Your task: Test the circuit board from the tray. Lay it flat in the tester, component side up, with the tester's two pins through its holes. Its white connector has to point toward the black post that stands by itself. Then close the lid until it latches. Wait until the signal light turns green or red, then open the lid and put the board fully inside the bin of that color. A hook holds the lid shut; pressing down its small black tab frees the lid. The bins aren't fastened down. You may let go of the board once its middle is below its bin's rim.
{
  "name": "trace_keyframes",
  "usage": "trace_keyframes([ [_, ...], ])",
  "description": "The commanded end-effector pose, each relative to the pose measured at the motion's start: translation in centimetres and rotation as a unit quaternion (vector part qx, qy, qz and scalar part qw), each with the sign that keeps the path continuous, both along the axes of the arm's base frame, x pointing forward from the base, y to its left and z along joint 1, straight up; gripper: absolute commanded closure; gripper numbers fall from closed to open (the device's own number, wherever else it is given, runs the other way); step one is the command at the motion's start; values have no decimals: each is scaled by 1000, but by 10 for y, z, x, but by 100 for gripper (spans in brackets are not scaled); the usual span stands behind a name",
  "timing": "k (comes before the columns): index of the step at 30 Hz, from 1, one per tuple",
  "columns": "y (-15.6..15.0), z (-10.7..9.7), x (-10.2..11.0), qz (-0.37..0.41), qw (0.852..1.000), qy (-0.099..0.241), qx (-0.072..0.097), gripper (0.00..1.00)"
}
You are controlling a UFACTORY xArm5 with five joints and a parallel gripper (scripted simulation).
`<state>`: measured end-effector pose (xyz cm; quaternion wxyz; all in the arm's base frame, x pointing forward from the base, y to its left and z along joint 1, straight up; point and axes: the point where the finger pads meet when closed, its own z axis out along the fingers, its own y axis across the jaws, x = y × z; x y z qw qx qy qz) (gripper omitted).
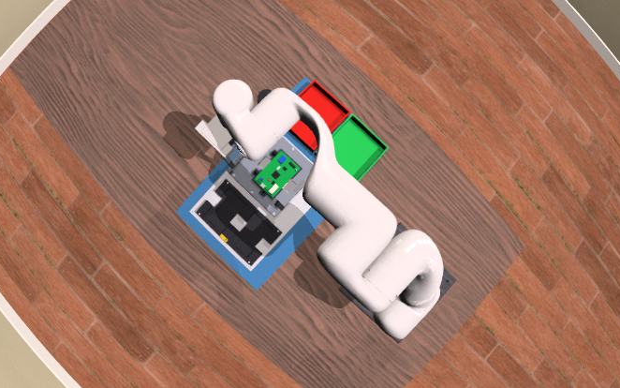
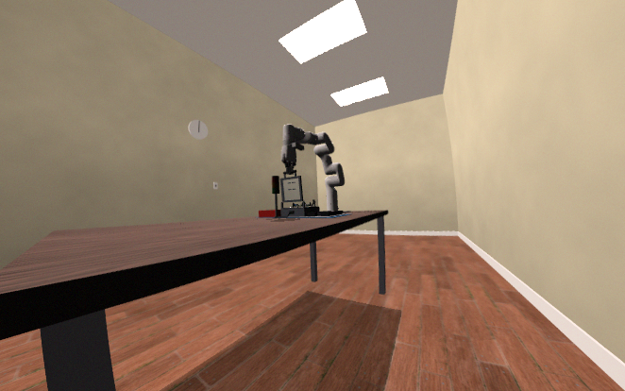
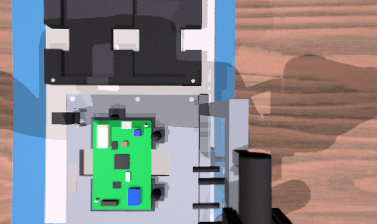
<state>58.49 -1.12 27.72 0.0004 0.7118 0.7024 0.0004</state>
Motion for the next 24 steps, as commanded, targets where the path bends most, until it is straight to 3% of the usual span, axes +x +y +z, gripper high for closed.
trace_keyframes([
  [1,0,2,-9,0,1000,-1,0,100],
  [24,1,-2,-56,0,1000,-1,0,100],
])
